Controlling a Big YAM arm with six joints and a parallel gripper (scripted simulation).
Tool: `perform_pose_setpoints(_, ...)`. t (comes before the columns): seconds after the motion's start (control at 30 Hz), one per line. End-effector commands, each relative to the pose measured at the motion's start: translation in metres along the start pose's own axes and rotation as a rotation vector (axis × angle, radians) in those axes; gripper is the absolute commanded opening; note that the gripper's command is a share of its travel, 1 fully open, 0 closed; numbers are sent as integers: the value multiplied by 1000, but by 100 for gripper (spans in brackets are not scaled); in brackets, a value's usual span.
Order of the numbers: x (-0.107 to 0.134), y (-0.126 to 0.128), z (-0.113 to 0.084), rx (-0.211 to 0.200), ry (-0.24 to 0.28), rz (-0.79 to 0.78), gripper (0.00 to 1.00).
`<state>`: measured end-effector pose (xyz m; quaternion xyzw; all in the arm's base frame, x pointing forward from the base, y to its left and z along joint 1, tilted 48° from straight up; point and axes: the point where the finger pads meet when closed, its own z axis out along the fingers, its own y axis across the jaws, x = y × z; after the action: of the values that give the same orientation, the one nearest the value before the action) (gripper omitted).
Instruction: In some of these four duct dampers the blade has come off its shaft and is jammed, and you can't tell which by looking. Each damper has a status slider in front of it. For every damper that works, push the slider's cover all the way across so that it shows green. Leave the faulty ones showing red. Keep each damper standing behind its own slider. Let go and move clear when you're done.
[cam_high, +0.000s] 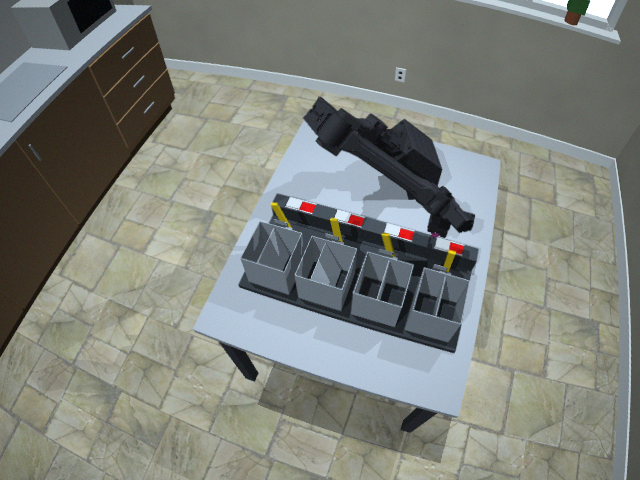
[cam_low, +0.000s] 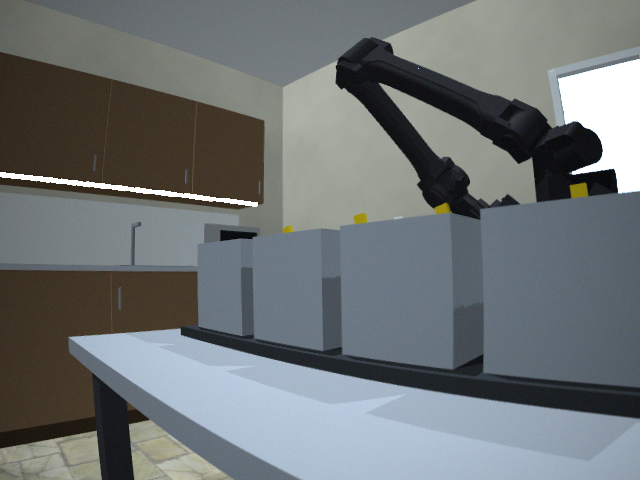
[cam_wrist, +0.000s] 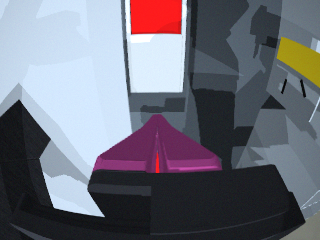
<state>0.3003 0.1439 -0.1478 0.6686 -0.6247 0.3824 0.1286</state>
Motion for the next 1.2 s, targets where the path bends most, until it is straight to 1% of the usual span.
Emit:
perform_pose_setpoints(0.0,4,2,12,-15,14,-6,0)
perform_pose_setpoints(0.07,2,-2,11,-11,9,0,0)
perform_pose_setpoints(0.23,5,3,16,-15,14,-7,0)
perform_pose_setpoints(0.53,5,3,23,-16,14,-7,0)
perform_pose_setpoints(1.17,4,1,28,-14,12,-4,0)
